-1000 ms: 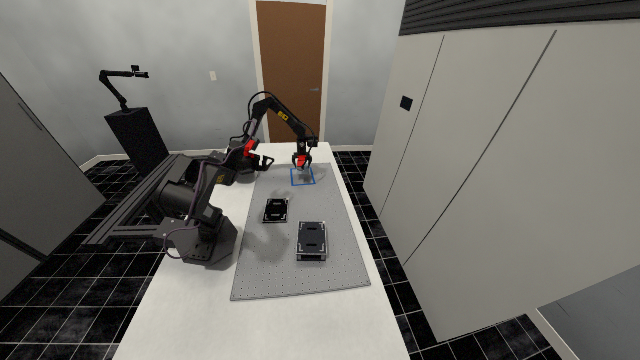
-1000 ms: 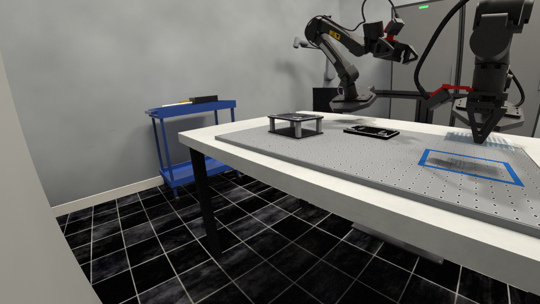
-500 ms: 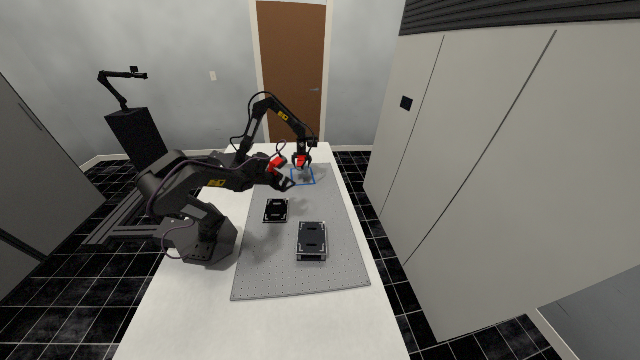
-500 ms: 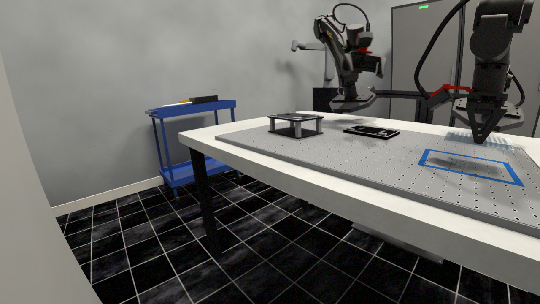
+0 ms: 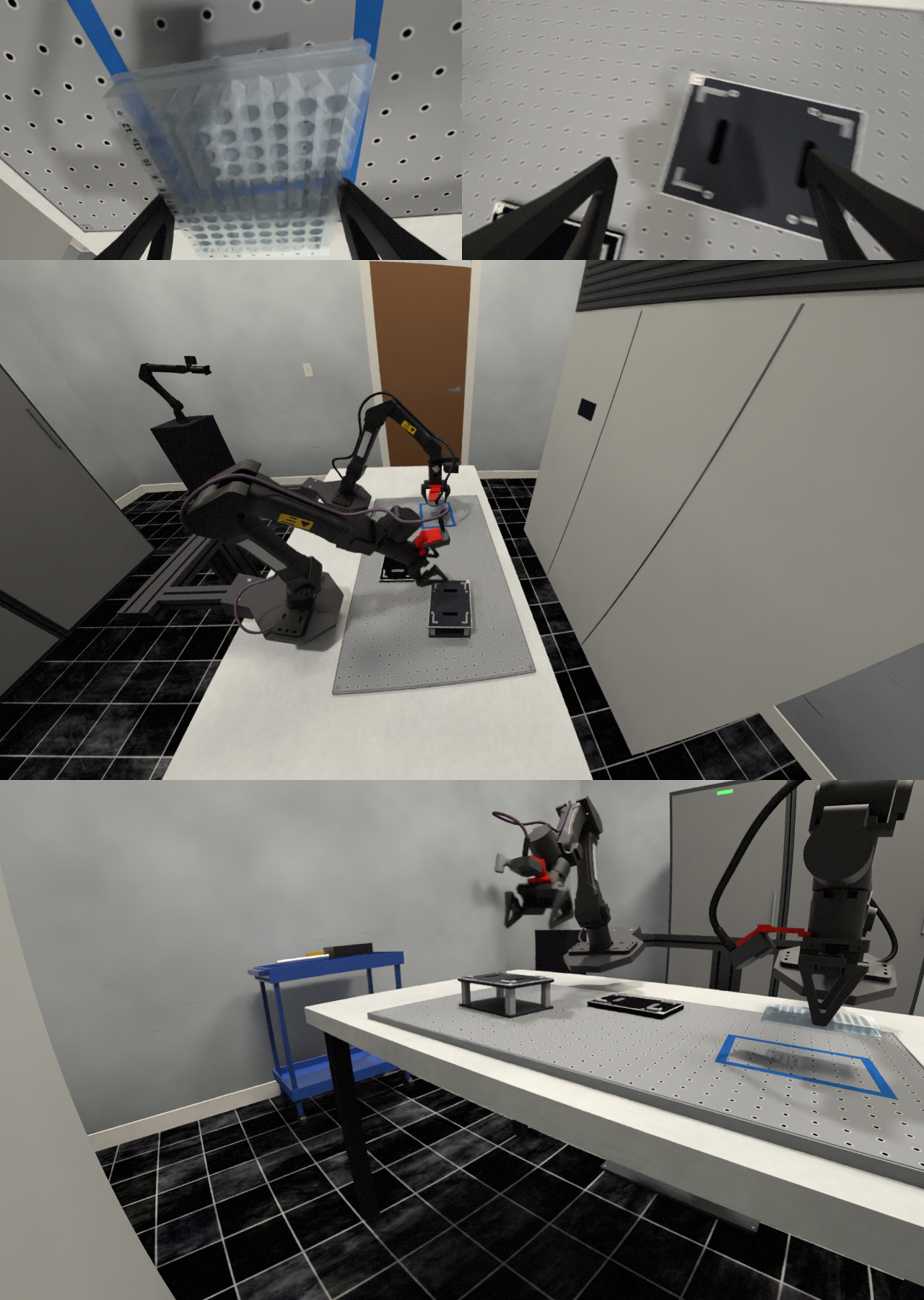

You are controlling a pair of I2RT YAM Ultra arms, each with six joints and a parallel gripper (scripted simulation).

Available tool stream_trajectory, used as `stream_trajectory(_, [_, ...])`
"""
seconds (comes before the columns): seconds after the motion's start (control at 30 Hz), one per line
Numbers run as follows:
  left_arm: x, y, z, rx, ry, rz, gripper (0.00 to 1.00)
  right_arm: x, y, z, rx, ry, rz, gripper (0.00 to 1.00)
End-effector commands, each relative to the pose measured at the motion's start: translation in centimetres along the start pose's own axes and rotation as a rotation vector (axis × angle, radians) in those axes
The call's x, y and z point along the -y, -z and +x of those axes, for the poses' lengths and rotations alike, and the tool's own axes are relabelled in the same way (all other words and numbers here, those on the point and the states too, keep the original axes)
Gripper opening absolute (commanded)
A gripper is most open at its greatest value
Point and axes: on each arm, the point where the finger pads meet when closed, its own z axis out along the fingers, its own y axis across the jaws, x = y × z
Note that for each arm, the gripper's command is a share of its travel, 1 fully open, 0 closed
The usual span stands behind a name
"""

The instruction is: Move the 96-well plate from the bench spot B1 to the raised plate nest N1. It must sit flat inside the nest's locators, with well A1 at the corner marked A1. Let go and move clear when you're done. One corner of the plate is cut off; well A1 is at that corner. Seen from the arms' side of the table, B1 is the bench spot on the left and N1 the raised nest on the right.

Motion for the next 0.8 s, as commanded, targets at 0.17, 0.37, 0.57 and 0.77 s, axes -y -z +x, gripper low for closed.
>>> stream_trajectory(0.17, [1.1,0.6,-3.5,-0.03,0.117,-0.038,0.79,5.8,1.6,-0.7,-0.03,-0.144,0.065,1.0])
stream_trajectory(0.37, [5.0,0.2,-11.4,-0.047,0.157,-0.008,0.79,8.0,2.1,-0.6,-0.033,-0.178,0.117,1.0])
stream_trajectory(0.57, [7.9,0.3,-17.6,-0.033,0.11,-0.001,0.79,8.4,2.2,-0.9,-0.019,-0.177,0.128,1.0])
stream_trajectory(0.77, [12.3,0.7,-26.1,-0.015,0.037,0.005,0.79,8.4,2.2,-0.9,-0.019,-0.177,0.129,1.0])
